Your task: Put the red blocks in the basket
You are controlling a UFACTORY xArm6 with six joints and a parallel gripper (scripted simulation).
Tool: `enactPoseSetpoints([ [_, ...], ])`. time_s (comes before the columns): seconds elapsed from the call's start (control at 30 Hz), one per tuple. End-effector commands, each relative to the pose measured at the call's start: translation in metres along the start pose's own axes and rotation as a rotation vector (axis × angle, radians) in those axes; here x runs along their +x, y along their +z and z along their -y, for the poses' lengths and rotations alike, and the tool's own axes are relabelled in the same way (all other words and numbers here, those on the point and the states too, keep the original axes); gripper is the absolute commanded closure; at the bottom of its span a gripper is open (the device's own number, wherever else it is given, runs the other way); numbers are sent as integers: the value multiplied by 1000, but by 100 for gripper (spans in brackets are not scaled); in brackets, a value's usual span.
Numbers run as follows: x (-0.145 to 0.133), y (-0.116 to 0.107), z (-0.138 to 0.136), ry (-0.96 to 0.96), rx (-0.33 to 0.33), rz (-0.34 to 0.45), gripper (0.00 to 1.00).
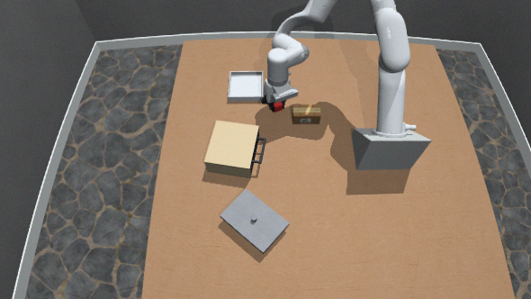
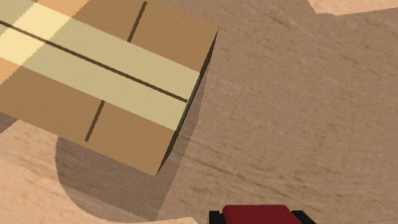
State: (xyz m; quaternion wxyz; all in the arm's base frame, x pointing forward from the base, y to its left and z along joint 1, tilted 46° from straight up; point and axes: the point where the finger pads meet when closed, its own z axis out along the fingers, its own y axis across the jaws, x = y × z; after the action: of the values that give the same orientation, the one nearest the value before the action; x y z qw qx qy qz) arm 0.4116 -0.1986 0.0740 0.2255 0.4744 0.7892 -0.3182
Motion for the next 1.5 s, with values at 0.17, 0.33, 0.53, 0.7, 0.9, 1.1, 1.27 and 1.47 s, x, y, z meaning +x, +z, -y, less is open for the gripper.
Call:
enactPoseSetpoints([
  [0.17, -1, -1, -1, 1, -2, 1, 100],
  [0.33, -1, -1, -1, 1, -2, 1, 100],
  [0.53, -1, -1, -1, 1, -2, 1, 100],
  [0.7, -1, -1, -1, 1, -2, 1, 100],
  [0.9, -1, -1, -1, 1, -2, 1, 100],
  [1.1, -1, -2, -1, 1, -2, 1, 100],
  [1.27, -1, -5, -1, 1, -2, 1, 100],
  [1.47, -1, -14, -1, 1, -2, 1, 100],
])
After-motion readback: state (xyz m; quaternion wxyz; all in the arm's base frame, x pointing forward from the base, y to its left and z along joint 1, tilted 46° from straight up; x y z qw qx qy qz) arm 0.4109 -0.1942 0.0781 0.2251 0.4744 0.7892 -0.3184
